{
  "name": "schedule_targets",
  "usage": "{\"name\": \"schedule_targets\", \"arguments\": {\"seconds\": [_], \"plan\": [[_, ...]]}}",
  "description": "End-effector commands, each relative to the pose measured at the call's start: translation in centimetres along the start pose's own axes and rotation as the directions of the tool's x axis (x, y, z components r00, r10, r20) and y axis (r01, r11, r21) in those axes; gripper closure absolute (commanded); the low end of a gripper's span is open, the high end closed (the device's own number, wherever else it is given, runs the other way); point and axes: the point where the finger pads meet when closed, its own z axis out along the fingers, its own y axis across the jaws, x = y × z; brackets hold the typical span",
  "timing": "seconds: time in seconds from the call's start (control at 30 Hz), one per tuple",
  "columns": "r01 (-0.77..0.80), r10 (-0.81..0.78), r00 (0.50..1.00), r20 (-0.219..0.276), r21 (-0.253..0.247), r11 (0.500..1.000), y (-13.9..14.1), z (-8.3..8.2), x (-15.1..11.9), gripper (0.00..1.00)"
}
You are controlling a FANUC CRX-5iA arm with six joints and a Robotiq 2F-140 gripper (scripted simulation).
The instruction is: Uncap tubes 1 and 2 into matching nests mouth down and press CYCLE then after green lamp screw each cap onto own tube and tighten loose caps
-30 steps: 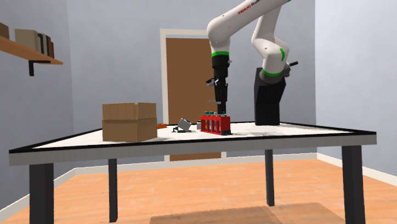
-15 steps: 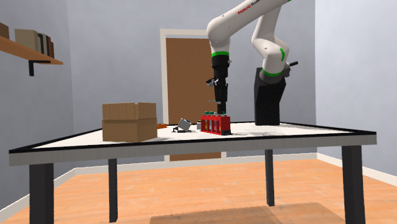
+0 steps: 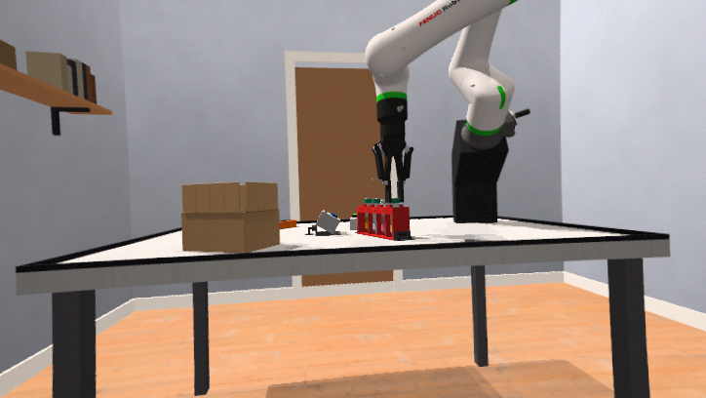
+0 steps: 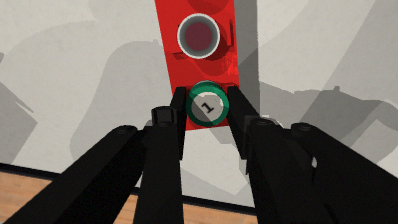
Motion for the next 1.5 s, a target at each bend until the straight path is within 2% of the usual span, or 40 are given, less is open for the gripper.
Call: {"name": "schedule_targets", "arguments": {"seconds": [0.0, 0.13, 0.33, 0.37, 0.77, 0.87, 0.97, 1.03, 1.07, 1.23, 1.47], "plan": [[-0.198, 0.197, 0.98, -0.031, -0.006, 0.98, -0.06, -0.05, -0.01, 0.7], [-0.386, 0.385, 0.922, -0.031, 0.0, 0.923, -0.06, -0.05, -0.01, 0.7], [-0.386, 0.385, 0.922, -0.031, 0.0, 0.923, -0.06, -0.04, -0.01, 0.7], [-0.386, 0.385, 0.922, -0.031, 0.0, 0.923, -0.06, 0.05, -0.01, 0.59], [-0.386, 0.385, 0.922, -0.031, 0.0, 0.923, -0.06, 0.05, -0.01, 0.59], [-0.146, 0.145, 0.989, -0.03, -0.008, 0.989, -0.06, 0.0, -0.02, 0.59], [-0.05, 0.05, 0.998, -0.03, -0.011, 0.999, -0.06, 0.0, -0.02, 0.59], [-0.05, 0.05, 0.998, -0.03, -0.011, 0.999, -0.06, 0.0, -0.02, 0.59], [0.054, -0.054, 0.998, -0.028, -0.014, 0.998, -0.06, 0.0, -0.02, 0.59], [0.316, -0.317, 0.948, -0.025, -0.022, 0.948, -0.06, 0.0, -0.02, 0.59], [0.606, -0.606, 0.795, -0.015, -0.027, 0.795, -0.06, 0.0, -0.02, 0.59]]}}
